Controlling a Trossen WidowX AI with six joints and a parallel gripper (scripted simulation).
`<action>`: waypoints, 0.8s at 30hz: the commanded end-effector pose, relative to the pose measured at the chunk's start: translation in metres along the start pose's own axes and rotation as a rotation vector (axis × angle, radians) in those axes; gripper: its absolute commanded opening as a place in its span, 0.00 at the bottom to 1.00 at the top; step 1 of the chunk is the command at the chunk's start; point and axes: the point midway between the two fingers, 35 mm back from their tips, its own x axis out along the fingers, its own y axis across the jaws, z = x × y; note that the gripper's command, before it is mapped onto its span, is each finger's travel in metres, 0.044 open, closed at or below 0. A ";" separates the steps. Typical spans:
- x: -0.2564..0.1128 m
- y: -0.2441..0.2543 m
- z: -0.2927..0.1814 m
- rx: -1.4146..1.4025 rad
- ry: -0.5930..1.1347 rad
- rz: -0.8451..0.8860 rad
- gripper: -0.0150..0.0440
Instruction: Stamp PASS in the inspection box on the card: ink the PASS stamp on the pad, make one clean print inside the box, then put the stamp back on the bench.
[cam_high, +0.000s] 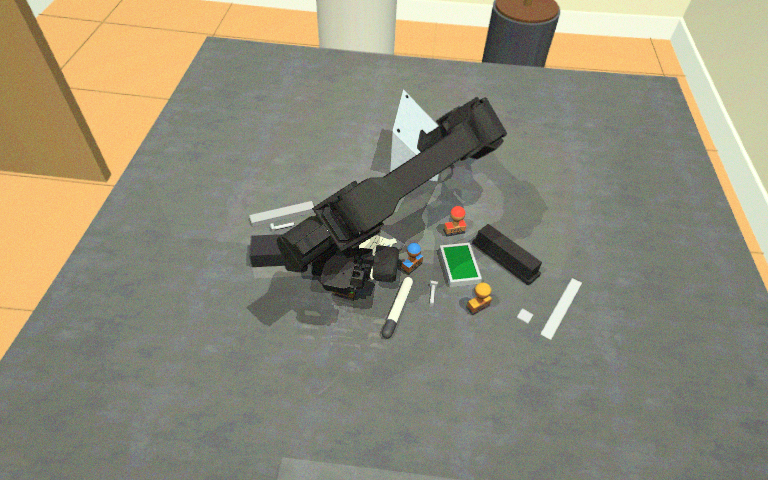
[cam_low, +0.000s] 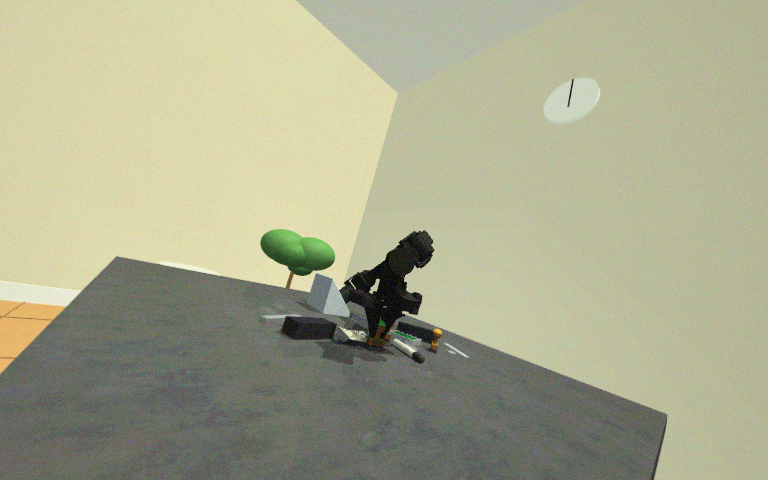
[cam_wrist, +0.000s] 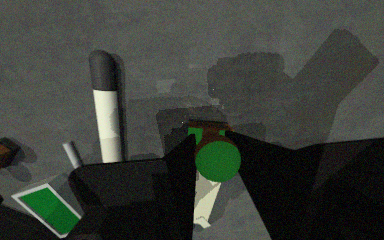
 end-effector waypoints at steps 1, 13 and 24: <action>-0.004 -0.002 0.002 -0.007 -0.002 -0.008 0.25; -0.010 -0.002 0.002 -0.006 -0.002 -0.008 0.25; -0.015 -0.002 0.002 -0.006 -0.003 -0.008 0.25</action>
